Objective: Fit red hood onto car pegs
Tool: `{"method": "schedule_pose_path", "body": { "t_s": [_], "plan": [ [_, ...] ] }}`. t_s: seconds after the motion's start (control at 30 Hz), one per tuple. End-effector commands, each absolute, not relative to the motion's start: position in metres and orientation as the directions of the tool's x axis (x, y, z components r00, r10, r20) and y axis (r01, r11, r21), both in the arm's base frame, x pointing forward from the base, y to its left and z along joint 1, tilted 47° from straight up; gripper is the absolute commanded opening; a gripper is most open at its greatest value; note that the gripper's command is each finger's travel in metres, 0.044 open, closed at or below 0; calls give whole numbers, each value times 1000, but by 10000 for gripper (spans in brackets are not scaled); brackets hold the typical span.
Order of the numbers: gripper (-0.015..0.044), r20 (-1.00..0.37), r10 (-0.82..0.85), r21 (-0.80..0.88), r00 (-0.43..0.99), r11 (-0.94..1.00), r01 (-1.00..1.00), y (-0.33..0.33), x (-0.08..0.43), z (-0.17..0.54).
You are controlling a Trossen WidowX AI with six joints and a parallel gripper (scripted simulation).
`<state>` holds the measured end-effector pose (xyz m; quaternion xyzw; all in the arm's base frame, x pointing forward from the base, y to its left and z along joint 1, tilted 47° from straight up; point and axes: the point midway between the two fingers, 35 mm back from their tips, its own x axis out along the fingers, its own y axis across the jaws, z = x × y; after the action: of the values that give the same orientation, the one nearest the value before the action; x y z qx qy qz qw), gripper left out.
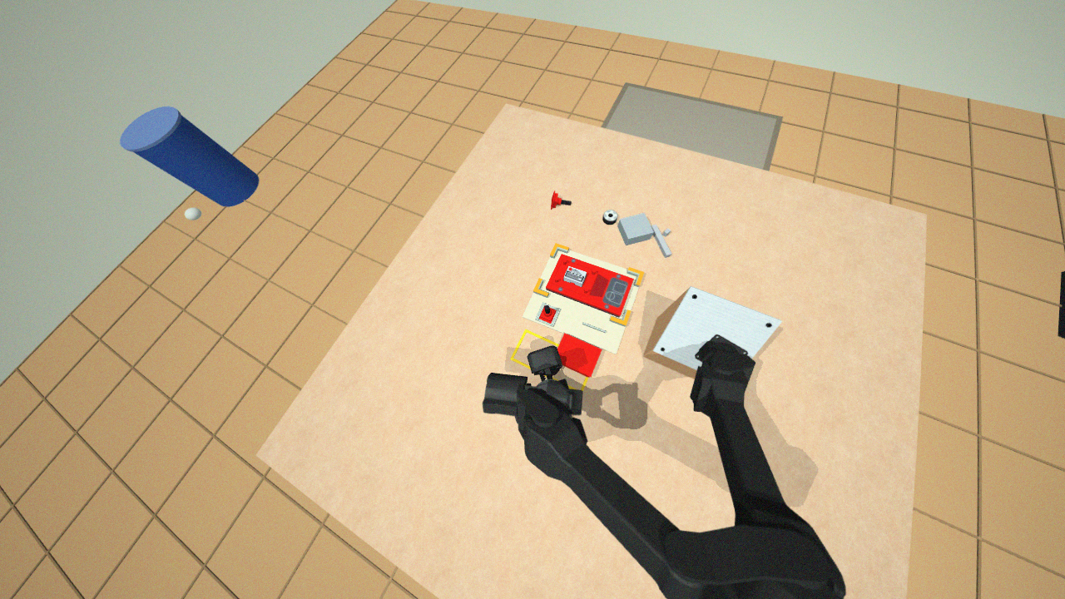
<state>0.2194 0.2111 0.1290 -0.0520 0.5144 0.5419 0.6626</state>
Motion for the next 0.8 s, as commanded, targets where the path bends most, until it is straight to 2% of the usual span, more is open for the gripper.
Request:
{"method": "schedule_pose_path", "body": {
  "t_s": [0.0, 0.3, 0.77],
  "plan": [
    [440, -730, 671, 603, -127, 546, -582, 178, 228, 105],
    [440, -689, 717, 724, -106, 674, -147, 118, 235, 70],
    [440, -688, 718, 725, -105, 674, -139, 118, 235, 67]
  ]
}}
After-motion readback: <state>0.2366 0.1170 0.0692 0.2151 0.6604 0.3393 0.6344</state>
